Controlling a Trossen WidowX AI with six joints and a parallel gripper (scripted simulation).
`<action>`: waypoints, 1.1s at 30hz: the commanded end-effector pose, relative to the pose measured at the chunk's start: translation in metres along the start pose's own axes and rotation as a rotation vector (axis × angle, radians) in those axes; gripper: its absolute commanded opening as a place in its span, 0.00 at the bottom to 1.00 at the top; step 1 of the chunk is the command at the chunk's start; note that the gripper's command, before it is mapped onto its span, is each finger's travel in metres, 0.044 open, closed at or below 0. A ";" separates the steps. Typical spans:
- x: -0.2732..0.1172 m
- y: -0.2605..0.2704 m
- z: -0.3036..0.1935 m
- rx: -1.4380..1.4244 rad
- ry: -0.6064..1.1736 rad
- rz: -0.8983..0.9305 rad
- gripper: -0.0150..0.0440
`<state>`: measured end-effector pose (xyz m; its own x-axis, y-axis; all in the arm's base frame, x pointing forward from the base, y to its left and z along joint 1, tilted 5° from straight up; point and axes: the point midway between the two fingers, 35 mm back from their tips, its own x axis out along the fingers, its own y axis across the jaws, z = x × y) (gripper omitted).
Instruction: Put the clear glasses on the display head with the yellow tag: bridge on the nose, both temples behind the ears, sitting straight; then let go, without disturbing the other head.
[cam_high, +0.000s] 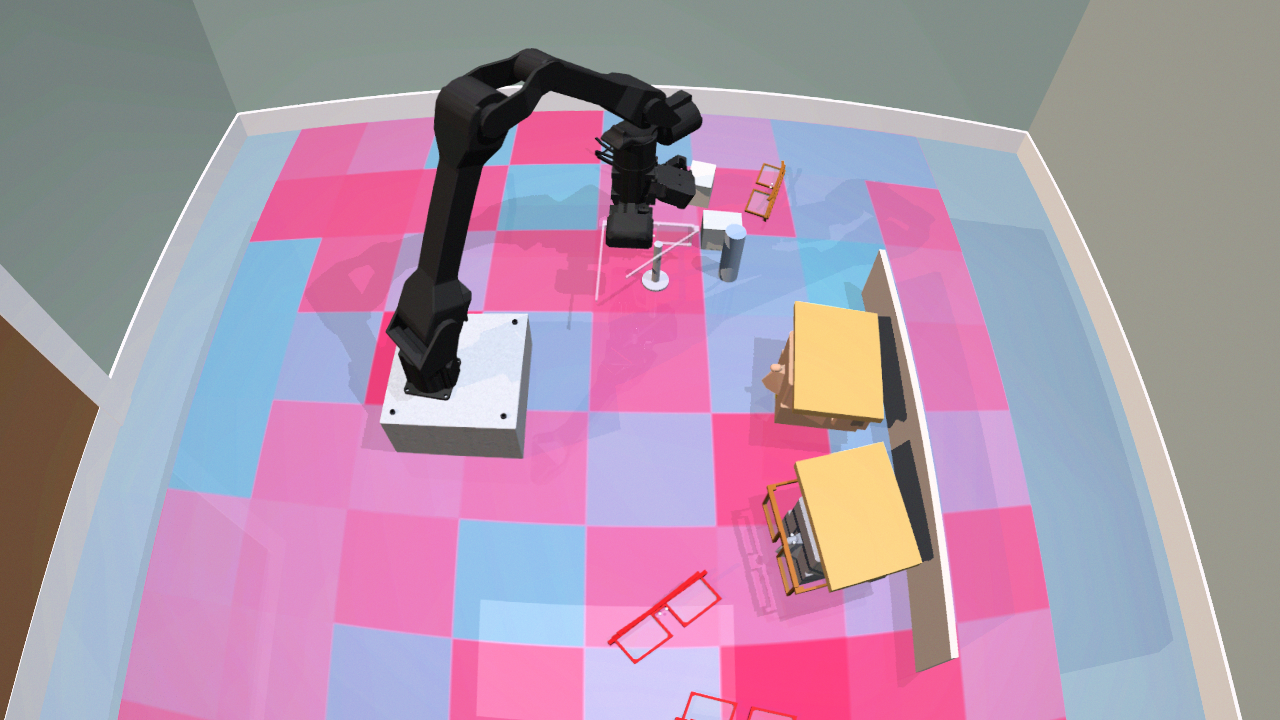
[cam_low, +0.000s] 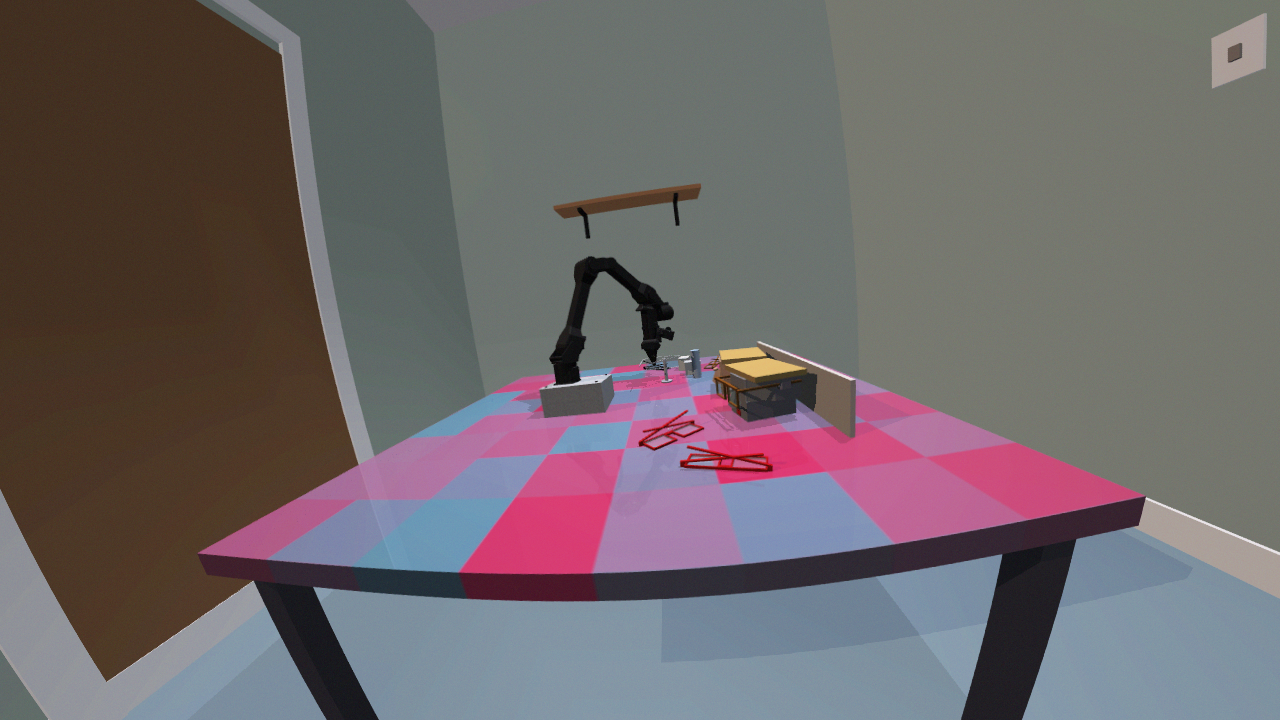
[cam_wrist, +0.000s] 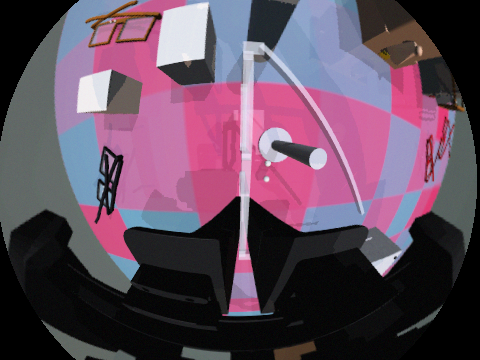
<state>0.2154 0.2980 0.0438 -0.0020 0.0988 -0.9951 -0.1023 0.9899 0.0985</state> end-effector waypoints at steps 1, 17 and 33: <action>0.000 0.002 -0.001 0.007 -0.006 0.005 0.25; 0.000 0.011 -0.010 0.007 -0.006 0.006 0.25; 0.000 0.020 -0.021 0.007 -0.005 0.007 0.25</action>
<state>0.1947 0.3133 0.0439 -0.0034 0.1031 -0.9947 -0.0966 0.9900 0.1030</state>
